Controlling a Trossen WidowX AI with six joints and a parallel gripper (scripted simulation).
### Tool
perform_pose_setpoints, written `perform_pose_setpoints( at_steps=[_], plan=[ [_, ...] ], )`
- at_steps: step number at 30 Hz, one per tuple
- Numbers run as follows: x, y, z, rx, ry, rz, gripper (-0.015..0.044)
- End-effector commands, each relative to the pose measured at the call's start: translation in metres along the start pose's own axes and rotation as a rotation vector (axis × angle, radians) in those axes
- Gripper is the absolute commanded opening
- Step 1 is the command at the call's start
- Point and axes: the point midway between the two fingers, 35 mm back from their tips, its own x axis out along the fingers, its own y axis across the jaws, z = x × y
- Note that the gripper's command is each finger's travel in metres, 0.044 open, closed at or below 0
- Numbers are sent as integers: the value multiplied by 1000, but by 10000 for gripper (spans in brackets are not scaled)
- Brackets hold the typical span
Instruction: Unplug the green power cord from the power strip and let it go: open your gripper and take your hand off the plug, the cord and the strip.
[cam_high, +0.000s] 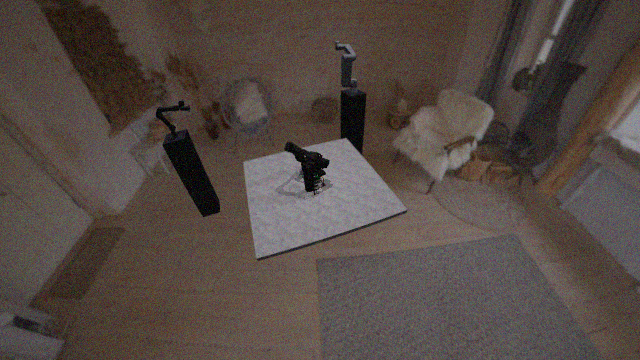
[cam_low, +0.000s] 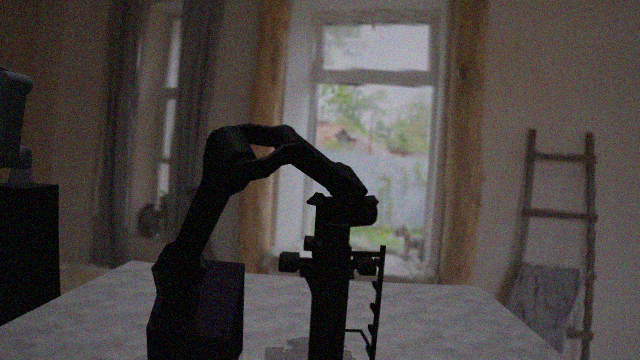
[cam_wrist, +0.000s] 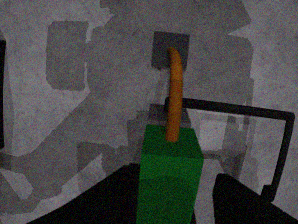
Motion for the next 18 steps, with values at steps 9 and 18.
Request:
perform_pose_setpoints(
  at_steps=[9,18],
  plan=[
    [10,2,-2,-11,5,0,160],
    [10,0,-3,1,0,-1,75]
  ],
)
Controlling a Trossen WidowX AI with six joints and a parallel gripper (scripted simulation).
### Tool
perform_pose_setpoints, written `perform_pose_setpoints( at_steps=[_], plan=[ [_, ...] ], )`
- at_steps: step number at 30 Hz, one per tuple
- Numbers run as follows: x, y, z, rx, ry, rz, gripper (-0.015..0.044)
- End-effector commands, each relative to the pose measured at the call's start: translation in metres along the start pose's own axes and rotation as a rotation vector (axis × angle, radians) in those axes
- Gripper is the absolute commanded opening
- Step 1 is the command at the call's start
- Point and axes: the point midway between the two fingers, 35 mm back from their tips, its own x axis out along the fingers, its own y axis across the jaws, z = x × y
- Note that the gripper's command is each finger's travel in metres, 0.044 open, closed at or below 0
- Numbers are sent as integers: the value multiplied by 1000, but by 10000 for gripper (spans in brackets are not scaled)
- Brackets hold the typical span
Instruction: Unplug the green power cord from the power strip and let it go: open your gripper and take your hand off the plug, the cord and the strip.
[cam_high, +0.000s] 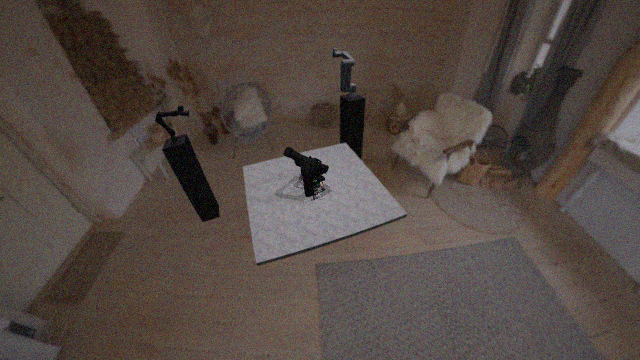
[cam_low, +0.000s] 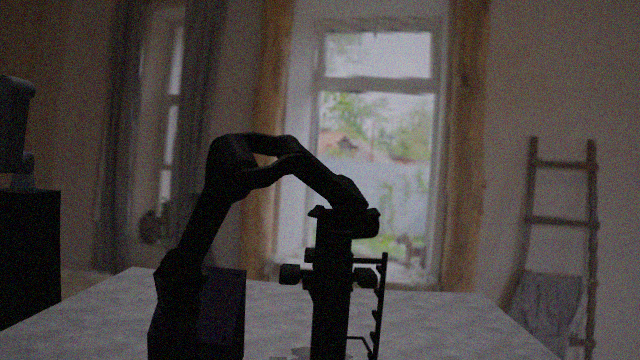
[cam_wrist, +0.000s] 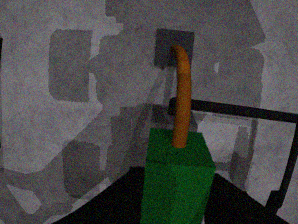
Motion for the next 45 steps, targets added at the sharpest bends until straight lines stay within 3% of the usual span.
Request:
perform_pose_setpoints(
  at_steps=[1,9,45],
  plan=[
    [0,-1,0,5,1,-4,68],
    [0,-1,0,5,1,-4,0],
    [-7,-2,56,-4,-2,-4,0]
  ],
)
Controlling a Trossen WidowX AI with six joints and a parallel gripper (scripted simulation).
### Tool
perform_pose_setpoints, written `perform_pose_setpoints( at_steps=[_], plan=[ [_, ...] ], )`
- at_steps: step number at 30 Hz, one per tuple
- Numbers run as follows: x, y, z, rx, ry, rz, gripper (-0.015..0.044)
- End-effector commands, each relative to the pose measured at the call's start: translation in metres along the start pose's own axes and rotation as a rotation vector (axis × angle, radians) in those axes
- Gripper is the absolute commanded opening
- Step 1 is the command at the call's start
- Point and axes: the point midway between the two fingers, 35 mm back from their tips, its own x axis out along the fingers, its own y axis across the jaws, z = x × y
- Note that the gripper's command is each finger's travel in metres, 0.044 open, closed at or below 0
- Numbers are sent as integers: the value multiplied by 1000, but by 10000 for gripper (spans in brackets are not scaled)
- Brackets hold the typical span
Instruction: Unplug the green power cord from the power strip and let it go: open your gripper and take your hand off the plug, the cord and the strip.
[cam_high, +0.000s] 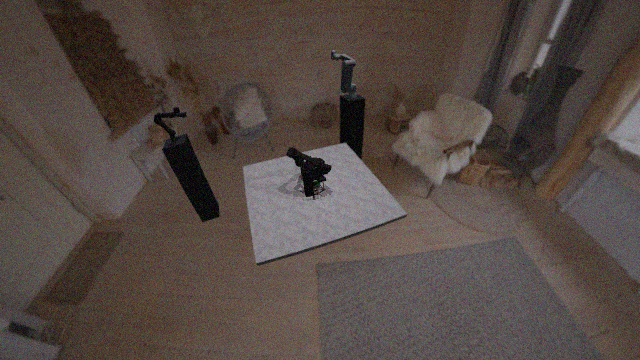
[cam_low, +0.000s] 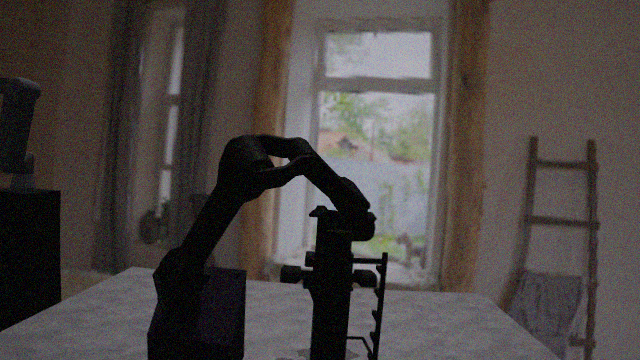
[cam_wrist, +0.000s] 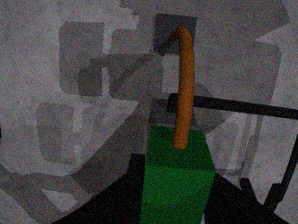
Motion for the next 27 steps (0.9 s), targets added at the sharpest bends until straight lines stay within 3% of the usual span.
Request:
perform_pose_setpoints(
  at_steps=[1,5,11,27],
  plan=[
    [-19,0,48,-8,-124,-14,0],
    [-20,1,54,-9,-124,-14,0],
    [-9,3,38,3,-106,11,157],
    [-20,4,37,-11,-119,-13,160]
  ],
)
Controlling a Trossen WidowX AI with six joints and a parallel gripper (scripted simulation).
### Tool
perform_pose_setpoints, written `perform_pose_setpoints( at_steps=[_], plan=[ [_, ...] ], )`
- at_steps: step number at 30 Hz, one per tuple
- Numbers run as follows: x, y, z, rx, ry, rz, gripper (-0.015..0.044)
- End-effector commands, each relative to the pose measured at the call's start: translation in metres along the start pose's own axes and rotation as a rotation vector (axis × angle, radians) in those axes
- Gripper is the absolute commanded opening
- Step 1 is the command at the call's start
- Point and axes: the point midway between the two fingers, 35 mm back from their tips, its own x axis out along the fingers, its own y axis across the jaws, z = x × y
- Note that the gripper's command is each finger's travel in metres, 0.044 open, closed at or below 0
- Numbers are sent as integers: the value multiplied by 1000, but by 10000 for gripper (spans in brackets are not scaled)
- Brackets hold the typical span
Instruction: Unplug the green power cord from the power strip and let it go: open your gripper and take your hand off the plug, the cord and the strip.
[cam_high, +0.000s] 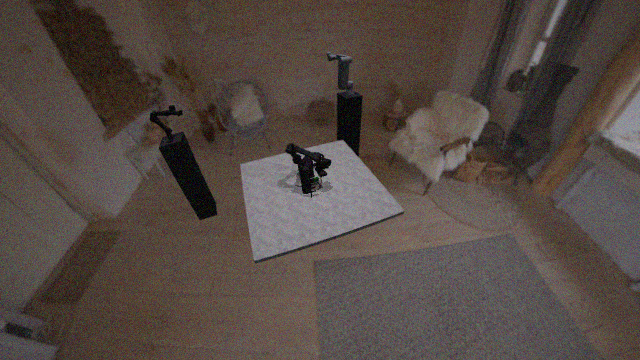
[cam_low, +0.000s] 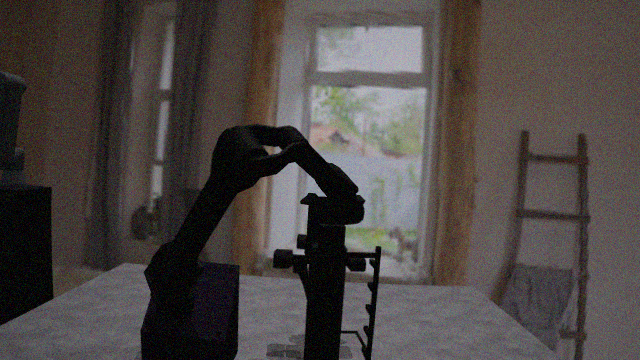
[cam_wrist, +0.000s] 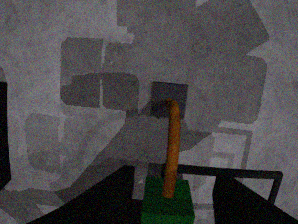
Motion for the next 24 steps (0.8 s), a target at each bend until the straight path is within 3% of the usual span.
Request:
perform_pose_setpoints(
  at_steps=[1,24],
  plan=[
    [-2,0,-1,-8,-4,-3,160],
    [-2,-1,-36,-9,-2,-3,160]
  ],
)
